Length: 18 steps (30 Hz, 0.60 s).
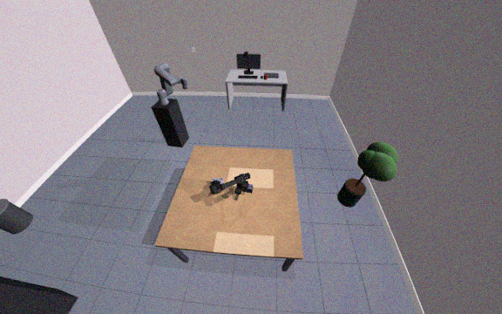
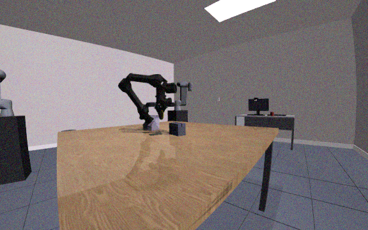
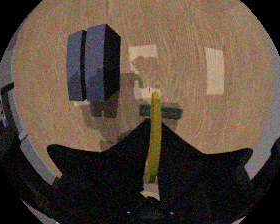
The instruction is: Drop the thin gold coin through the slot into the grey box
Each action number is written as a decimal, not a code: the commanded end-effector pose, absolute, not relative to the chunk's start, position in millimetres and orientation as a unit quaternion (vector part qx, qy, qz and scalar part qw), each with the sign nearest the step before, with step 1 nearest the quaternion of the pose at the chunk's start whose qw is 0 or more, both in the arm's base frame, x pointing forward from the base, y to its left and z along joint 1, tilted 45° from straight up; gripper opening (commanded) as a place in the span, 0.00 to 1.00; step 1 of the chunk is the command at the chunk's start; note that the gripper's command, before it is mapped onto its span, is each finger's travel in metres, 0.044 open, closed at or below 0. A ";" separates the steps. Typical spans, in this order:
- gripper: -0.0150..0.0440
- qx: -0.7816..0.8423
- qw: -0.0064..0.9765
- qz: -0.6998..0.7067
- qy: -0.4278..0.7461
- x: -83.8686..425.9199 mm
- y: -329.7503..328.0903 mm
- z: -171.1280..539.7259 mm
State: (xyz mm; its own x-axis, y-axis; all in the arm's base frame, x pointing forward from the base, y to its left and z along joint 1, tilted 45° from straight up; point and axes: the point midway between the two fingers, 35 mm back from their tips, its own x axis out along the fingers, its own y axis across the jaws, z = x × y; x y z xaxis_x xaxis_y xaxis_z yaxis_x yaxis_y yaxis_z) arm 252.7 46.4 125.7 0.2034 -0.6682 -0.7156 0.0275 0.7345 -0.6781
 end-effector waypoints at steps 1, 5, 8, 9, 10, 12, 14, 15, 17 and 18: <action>0.25 -0.271 0.727 -0.239 0.583 260.2 55.3 121.6; 0.25 -0.271 0.728 -0.239 0.583 266.6 61.7 117.7; 0.25 -0.270 0.728 -0.240 0.583 271.3 66.6 114.6; 0.25 -0.270 0.728 -0.240 0.583 272.8 68.3 113.5; 0.25 -0.270 0.728 -0.240 0.583 274.3 69.9 112.4; 0.25 -0.270 0.728 -0.240 0.582 277.4 73.2 110.1; 0.25 -0.269 0.728 -0.241 0.582 280.4 76.4 107.7; 0.25 -0.269 0.728 -0.241 0.582 281.8 78.1 106.4; 0.25 -0.269 0.729 -0.241 0.582 284.8 81.3 103.9; 0.25 -0.269 0.729 -0.241 0.582 286.2 83.0 102.6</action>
